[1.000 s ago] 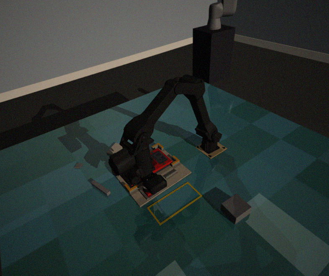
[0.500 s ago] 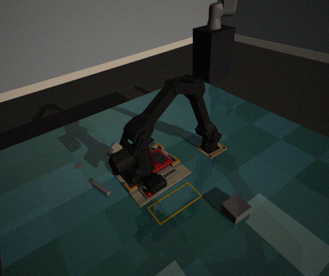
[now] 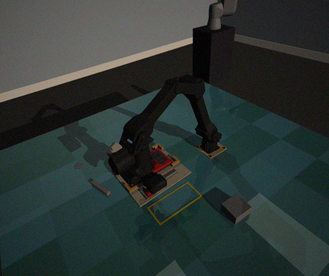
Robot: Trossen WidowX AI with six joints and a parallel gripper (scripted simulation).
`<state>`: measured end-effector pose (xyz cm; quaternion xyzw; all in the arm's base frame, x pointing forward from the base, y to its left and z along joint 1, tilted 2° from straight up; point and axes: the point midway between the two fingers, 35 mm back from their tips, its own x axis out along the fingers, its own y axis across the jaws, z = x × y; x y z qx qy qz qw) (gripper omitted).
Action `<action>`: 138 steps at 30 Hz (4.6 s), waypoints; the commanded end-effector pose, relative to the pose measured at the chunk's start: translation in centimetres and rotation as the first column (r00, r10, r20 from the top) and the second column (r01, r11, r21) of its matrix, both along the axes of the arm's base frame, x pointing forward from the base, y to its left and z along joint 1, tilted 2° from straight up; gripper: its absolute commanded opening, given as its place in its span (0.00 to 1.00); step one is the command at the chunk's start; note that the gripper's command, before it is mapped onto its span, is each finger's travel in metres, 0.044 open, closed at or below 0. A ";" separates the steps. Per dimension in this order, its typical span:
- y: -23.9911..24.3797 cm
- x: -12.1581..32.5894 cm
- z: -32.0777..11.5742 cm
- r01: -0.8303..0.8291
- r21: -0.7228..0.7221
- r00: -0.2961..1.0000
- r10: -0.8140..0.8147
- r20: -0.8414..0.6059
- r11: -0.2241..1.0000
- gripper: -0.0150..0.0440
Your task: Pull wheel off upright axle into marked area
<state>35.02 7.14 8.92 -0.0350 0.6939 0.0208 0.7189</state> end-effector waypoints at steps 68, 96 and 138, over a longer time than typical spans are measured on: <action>0.1 -0.1 2.6 0.000 0.002 1.000 0.000 0.011 1.000 0.25; 0.1 -0.4 6.4 0.000 0.003 1.000 0.000 0.013 1.000 0.25; 9.0 -5.8 0.5 -0.001 0.011 1.000 0.000 0.008 1.000 0.25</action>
